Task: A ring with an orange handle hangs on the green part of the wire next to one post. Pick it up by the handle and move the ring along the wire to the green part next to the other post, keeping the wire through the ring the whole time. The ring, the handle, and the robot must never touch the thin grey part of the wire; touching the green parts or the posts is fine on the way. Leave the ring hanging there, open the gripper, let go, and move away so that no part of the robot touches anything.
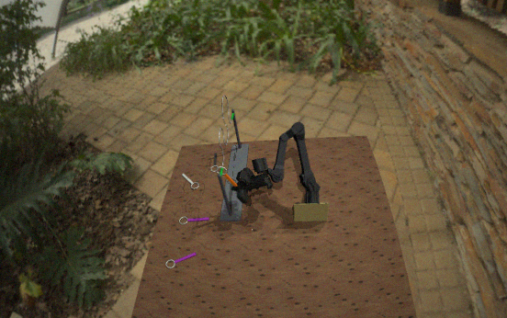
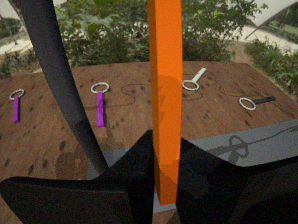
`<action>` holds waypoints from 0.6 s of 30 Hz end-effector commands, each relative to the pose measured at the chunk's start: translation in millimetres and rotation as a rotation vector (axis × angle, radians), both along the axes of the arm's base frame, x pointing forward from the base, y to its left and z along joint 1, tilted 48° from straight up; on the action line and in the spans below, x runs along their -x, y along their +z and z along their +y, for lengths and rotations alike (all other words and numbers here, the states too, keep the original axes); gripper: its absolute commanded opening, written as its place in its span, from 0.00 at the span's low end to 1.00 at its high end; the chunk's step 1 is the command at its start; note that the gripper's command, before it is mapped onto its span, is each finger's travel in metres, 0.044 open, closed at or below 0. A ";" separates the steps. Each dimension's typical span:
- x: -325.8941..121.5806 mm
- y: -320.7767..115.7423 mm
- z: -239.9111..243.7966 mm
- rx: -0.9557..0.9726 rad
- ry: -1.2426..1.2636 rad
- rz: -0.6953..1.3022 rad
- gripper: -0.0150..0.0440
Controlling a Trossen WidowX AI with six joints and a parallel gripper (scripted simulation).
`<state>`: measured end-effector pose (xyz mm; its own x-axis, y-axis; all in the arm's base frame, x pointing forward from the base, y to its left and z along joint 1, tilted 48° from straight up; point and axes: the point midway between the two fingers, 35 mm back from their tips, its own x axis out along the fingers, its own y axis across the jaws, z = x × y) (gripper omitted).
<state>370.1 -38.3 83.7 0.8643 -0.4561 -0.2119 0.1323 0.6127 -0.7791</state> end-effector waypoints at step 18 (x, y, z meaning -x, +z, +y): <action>0.9 -7.8 -7.7 -0.003 0.004 -0.004 0.00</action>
<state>369.3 -45.9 75.9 0.8663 -0.4527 -0.2109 0.1351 0.6190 -0.7737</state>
